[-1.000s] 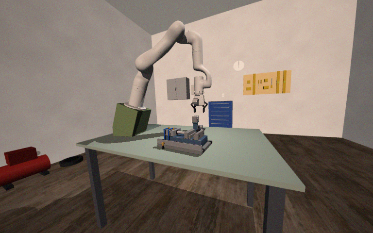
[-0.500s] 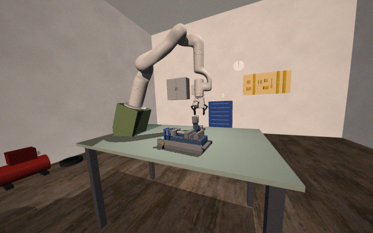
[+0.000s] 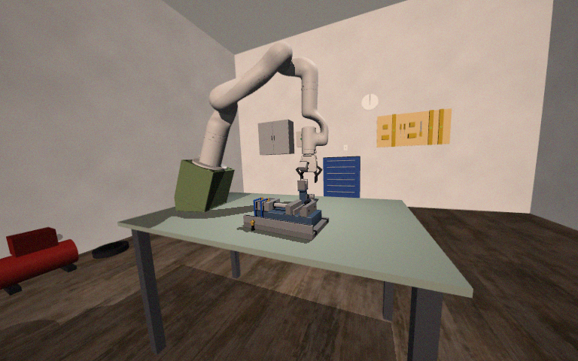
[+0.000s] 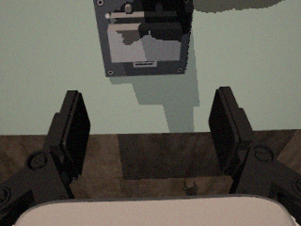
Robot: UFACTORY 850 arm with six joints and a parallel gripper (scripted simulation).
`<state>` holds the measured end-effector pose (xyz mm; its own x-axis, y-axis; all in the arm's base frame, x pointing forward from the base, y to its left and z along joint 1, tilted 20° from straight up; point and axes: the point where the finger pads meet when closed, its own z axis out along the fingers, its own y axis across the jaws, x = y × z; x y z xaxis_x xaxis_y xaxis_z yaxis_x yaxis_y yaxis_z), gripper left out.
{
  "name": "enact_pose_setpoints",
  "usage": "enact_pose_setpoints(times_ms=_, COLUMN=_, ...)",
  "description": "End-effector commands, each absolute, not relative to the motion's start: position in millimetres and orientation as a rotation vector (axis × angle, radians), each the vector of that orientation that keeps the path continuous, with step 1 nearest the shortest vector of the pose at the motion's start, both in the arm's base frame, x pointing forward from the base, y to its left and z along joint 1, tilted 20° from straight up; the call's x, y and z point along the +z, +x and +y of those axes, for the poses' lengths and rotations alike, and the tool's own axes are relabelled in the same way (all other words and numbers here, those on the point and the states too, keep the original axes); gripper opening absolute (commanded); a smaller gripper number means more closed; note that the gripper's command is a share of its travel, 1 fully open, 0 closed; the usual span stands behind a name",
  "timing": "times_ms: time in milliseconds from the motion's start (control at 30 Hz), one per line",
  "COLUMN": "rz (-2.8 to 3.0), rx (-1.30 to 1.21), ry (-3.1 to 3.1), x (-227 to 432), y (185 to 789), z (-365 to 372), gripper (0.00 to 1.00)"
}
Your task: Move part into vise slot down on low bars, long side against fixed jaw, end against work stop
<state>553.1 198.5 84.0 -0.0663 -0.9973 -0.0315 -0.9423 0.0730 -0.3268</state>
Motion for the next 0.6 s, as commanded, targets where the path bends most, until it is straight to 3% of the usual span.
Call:
enact_pose_setpoints(times_ms=0, rz=2.087, rx=-0.335, ry=-1.943, x=76, y=557, z=199, gripper=0.89)
enact_pose_setpoints(times_ms=567, rz=2.087, rx=-0.335, ry=-1.943, x=45, y=568, z=200, gripper=0.89)
